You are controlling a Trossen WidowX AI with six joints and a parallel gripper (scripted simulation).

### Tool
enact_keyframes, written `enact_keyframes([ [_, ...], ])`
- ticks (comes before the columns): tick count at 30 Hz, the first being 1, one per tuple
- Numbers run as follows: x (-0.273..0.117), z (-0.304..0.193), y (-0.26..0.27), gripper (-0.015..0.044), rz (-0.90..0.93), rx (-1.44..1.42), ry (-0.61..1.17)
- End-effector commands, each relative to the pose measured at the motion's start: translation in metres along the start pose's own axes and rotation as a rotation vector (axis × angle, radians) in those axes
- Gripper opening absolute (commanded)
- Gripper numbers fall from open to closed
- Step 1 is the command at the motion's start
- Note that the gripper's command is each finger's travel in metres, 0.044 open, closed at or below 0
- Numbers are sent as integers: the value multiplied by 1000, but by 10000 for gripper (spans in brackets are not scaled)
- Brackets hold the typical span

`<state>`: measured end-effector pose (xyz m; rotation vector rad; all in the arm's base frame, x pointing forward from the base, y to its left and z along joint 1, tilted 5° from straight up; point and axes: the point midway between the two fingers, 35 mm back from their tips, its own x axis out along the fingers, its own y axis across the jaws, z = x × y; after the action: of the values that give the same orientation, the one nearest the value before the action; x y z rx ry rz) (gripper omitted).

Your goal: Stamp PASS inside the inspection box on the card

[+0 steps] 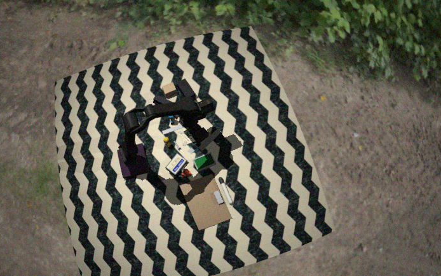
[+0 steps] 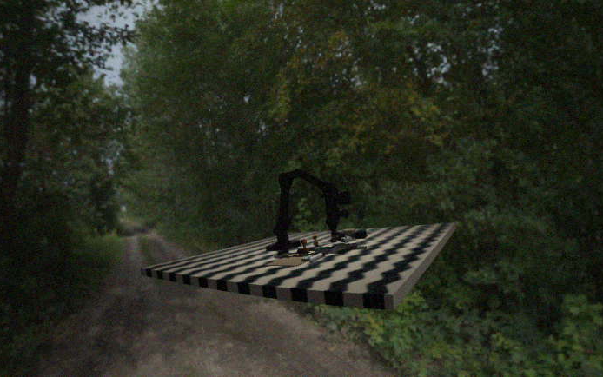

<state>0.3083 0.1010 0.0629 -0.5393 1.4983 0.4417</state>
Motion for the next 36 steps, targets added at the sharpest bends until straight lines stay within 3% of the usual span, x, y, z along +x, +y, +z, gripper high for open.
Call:
enact_keyframes([
  [1, 3, 0, 0, 0, -3, -6, 0],
  [36, 26, -2, 0, 0, -4, -6, -3],
])
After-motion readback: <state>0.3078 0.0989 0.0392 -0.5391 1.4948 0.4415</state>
